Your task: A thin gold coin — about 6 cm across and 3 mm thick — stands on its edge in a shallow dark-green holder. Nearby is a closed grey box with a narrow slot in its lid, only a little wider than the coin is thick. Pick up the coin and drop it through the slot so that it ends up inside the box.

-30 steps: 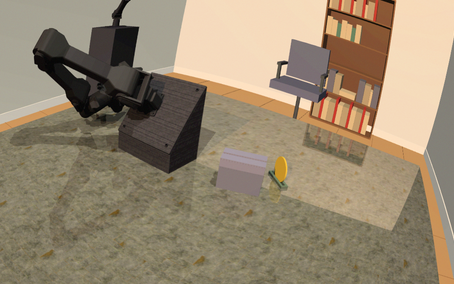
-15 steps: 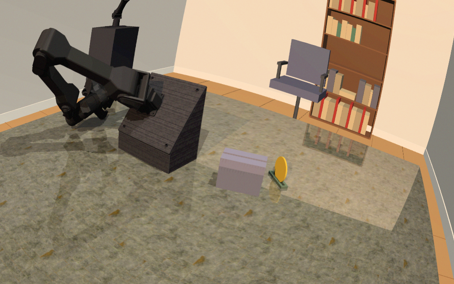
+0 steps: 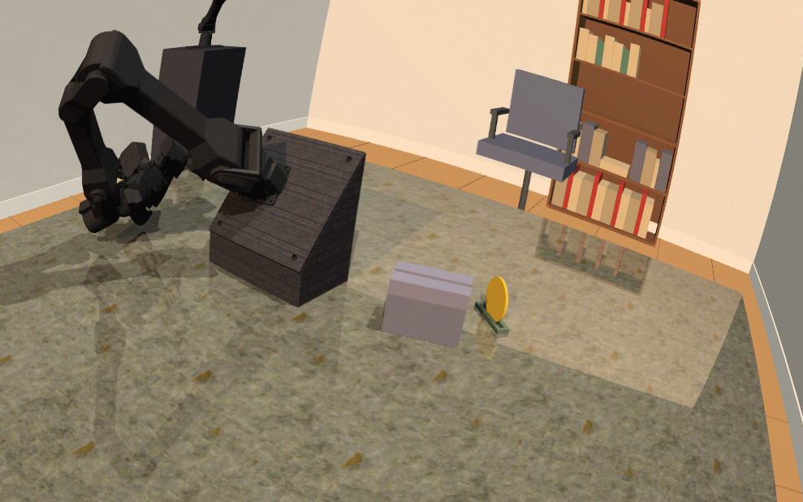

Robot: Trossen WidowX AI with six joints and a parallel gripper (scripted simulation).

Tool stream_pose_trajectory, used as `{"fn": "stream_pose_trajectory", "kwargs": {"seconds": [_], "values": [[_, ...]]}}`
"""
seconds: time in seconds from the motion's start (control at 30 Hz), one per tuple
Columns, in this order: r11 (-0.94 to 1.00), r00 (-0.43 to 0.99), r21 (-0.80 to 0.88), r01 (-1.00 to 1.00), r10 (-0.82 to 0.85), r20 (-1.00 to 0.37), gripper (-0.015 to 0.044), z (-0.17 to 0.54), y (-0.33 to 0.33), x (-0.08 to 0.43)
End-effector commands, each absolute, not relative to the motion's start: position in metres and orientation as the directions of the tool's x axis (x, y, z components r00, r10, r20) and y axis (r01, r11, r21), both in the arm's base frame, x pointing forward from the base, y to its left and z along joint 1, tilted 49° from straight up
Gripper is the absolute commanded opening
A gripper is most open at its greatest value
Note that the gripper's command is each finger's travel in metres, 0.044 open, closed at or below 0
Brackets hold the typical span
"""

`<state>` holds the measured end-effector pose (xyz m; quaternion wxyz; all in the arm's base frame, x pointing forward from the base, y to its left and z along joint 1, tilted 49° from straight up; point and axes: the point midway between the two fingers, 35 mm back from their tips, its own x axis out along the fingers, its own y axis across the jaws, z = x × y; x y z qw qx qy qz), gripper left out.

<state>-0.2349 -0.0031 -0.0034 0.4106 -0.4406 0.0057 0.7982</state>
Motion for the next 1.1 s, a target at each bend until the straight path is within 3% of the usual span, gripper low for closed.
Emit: {"fn": "stream_pose_trajectory", "kwargs": {"seconds": [0.0, 0.33, 0.7, 0.9, 1.07], "values": [[-0.711, -0.35, -0.257, -0.654, 0.586, -0.731, 0.0161, 0.01, -0.021, -0.245], [-0.825, -0.536, -0.027, -0.565, 0.392, -0.748, 0.0161, 0.051, -0.068, -0.263], [-0.918, -0.709, 0.226, -0.327, 0.08, -0.7, 0.0161, 0.113, -0.149, -0.278], [-0.915, -0.761, 0.385, -0.116, -0.167, -0.627, 0.0161, 0.164, -0.207, -0.264], [-0.875, -0.731, 0.478, 0.077, -0.376, -0.57, 0.0161, 0.198, -0.254, -0.224]]}}
